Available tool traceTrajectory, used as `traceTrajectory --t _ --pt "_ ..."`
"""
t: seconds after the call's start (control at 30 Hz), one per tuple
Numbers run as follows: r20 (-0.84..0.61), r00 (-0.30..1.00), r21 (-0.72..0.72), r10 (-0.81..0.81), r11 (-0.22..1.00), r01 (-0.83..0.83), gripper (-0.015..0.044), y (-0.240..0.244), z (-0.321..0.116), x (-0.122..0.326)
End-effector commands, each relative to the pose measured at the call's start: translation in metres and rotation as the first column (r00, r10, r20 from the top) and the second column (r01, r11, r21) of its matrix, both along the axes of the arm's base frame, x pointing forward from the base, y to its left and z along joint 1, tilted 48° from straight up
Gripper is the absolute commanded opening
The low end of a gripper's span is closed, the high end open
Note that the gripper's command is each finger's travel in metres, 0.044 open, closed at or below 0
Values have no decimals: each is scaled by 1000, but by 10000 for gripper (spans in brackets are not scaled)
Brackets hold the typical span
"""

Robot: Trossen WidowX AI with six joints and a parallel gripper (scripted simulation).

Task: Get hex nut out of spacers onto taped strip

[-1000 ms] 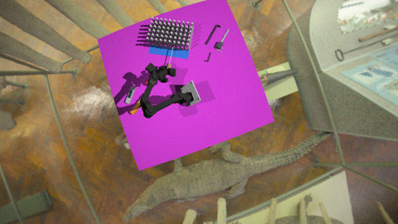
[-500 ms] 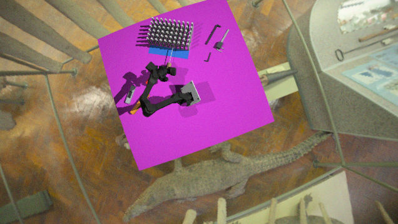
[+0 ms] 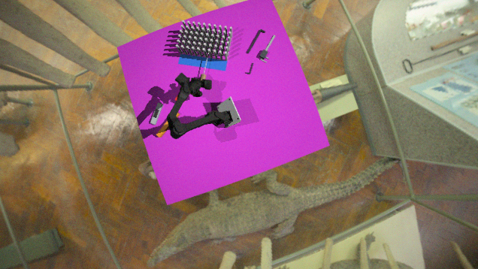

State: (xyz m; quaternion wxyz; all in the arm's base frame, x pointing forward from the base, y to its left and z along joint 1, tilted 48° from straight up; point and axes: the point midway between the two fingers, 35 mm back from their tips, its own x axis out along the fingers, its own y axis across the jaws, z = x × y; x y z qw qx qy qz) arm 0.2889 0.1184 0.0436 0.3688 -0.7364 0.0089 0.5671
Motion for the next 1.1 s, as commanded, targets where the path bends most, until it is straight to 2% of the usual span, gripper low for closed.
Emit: traceTrajectory --t 0.0,1.07 --pt "8 1000 1 1 1000 -1 0 -1 0 4" --pt "9 1000 1 1 1000 -1 0 -5 -7 20"
